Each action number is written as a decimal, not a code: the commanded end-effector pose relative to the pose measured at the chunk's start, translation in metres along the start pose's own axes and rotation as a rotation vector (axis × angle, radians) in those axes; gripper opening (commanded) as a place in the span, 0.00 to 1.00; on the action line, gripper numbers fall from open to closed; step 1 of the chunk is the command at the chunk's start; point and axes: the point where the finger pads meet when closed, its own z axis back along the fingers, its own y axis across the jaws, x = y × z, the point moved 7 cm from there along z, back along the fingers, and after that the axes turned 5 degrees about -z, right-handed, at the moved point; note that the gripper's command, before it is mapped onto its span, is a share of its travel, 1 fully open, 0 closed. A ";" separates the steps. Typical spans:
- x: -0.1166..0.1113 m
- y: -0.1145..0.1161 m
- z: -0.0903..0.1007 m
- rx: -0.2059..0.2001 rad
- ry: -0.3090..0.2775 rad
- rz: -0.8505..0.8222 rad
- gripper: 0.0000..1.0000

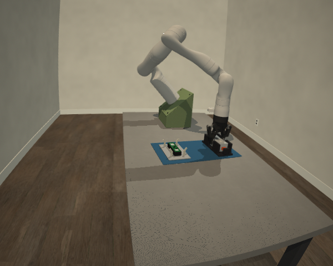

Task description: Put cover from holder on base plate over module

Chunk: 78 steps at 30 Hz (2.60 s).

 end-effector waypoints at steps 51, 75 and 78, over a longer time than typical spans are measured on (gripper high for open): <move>-0.002 0.000 0.053 -0.001 0.002 0.001 0.00; -0.002 0.000 0.053 -0.001 0.002 0.001 0.00; -0.002 0.000 0.053 -0.001 0.002 0.001 0.00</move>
